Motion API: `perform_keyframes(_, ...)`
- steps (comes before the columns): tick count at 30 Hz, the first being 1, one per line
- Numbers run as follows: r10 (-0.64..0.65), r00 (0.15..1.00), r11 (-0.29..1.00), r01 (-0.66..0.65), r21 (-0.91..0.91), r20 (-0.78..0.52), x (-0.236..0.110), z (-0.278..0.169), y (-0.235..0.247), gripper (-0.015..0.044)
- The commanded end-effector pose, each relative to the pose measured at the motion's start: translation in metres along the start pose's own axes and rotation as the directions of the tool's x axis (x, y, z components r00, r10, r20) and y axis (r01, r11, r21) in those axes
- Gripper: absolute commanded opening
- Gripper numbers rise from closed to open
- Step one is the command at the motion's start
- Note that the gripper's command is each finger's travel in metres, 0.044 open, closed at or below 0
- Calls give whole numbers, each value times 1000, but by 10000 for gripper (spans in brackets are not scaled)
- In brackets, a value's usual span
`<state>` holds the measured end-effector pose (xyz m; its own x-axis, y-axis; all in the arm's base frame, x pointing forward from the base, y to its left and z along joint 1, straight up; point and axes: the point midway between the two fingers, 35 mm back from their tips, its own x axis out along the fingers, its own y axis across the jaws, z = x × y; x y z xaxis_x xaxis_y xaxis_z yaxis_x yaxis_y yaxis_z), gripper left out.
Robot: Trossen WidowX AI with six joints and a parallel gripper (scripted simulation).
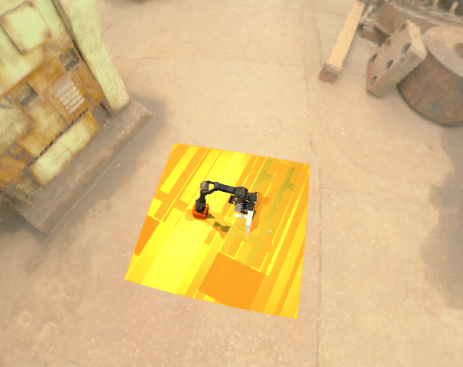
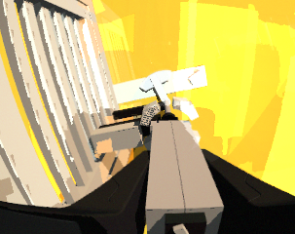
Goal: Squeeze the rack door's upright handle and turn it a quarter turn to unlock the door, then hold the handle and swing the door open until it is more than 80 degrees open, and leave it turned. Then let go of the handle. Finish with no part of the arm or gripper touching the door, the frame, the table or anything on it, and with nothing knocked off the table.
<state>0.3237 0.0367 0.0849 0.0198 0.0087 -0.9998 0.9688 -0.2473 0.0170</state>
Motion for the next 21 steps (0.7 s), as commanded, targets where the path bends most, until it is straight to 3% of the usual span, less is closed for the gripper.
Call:
perform_keyframes(1,0,1000,1000,0,2,4,0,1,0,98)
perform_keyframes(13,0,1000,1000,0,2,4,0,1,0,19)
perform_keyframes(21,0,1000,996,0,-90,4,0,3,-3,19)
